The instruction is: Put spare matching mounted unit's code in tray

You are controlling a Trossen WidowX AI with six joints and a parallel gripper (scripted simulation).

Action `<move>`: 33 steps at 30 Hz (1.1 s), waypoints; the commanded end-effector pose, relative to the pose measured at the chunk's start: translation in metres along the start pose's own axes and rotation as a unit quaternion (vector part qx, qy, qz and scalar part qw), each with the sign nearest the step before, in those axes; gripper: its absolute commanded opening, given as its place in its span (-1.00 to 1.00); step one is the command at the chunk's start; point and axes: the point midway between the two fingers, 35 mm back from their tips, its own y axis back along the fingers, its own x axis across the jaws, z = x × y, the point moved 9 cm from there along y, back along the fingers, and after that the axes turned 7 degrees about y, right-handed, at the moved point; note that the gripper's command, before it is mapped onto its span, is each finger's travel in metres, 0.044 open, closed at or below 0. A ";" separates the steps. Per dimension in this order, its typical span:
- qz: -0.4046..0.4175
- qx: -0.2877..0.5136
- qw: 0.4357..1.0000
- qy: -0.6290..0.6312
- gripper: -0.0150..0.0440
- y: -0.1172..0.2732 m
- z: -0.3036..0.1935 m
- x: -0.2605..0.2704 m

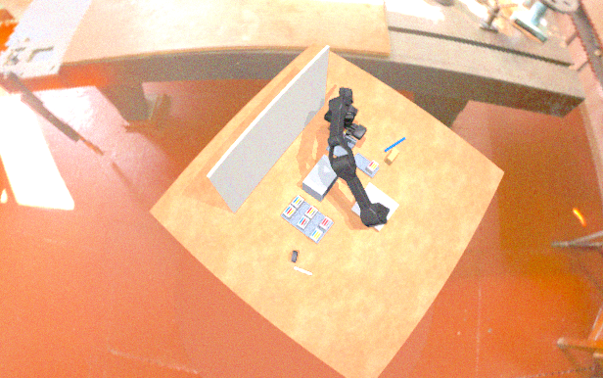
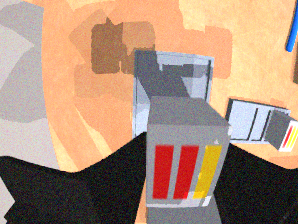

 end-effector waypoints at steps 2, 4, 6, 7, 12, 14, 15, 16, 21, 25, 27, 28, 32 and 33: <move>0.003 0.001 1.000 -0.002 -0.49 -0.003 0.000 0.001; 0.003 0.001 1.000 -0.002 -0.49 -0.005 0.000 0.001; 0.003 0.001 1.000 -0.002 -0.49 -0.007 0.000 0.001; 0.003 0.001 1.000 -0.002 -0.49 -0.007 0.000 0.001; 0.003 0.001 1.000 -0.002 -0.49 -0.011 0.000 0.001; 0.003 0.001 1.000 -0.002 -0.49 -0.013 0.000 0.001; 0.003 0.001 1.000 -0.002 -0.49 -0.014 0.000 0.001; 0.003 0.001 1.000 -0.002 -0.49 -0.014 0.000 0.001; 0.003 0.001 1.000 -0.002 -0.49 -0.018 0.000 0.001; 0.003 0.001 1.000 -0.002 -0.49 -0.022 0.000 0.001; 0.003 0.001 1.000 -0.002 -0.49 -0.023 0.000 0.001; 0.003 0.001 1.000 -0.002 -0.49 -0.024 0.000 0.001; 0.003 0.001 1.000 -0.002 -0.49 -0.027 0.000 0.001; 0.003 0.001 1.000 -0.002 -0.49 -0.028 0.000 0.001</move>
